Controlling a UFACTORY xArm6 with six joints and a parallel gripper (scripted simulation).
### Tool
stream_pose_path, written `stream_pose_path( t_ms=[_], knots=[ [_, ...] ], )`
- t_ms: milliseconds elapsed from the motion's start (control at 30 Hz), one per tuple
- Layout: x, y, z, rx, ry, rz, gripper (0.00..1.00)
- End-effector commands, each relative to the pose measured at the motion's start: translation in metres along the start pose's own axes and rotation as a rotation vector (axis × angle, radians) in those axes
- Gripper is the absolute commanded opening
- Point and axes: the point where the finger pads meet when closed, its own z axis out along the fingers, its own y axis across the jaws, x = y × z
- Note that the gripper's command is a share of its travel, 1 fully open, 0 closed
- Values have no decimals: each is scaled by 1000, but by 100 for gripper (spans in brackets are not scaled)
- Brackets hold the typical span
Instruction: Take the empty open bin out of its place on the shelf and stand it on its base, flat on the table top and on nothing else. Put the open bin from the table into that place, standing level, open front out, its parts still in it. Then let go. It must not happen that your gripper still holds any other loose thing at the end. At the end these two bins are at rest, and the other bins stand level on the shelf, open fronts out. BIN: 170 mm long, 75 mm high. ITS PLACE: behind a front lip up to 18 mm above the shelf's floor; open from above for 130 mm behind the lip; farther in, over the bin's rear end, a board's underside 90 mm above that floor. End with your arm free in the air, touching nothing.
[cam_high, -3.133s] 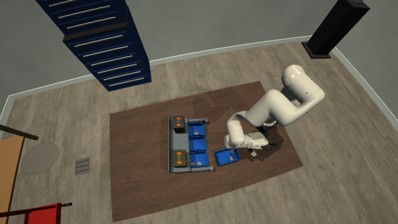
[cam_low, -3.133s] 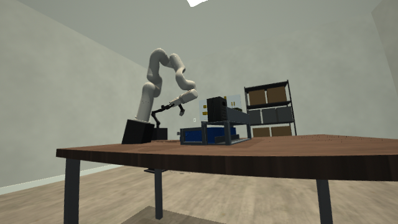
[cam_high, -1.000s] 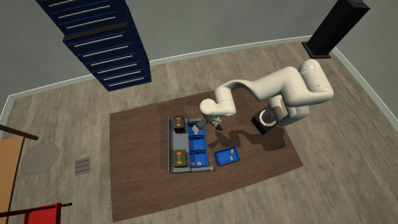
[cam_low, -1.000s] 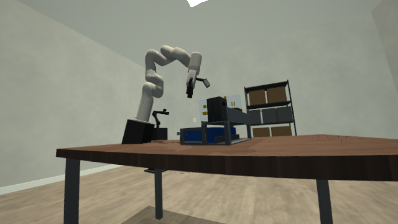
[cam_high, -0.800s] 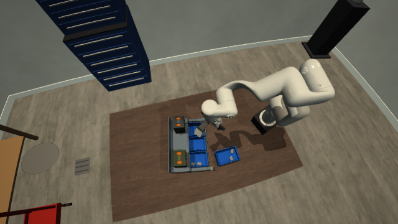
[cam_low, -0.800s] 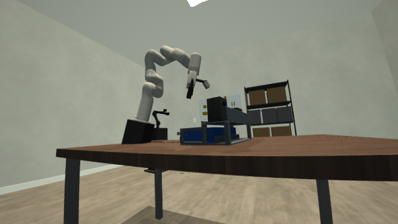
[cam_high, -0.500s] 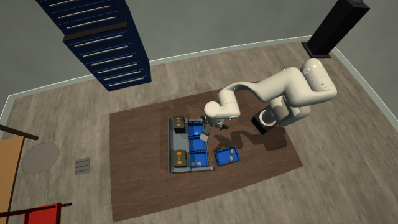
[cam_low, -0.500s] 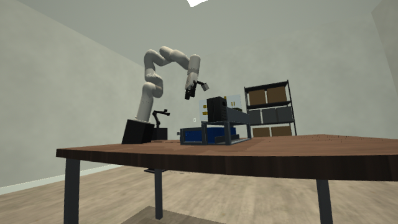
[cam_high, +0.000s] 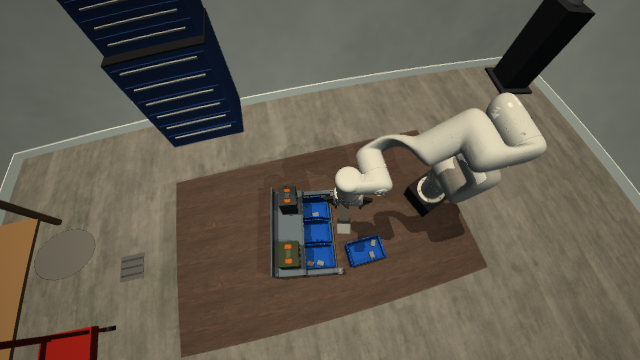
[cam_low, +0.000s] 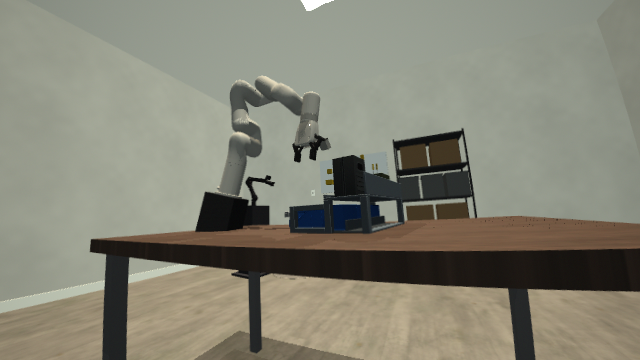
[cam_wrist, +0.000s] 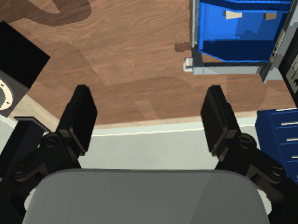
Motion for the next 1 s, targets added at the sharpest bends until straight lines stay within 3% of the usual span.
stream_pose_path(
  t_ms=[0,967],
  knots=[
    [4,-2,1,-13,16,-127,100],
    [21,-23,16,-73,26,-807,100]
  ],
)
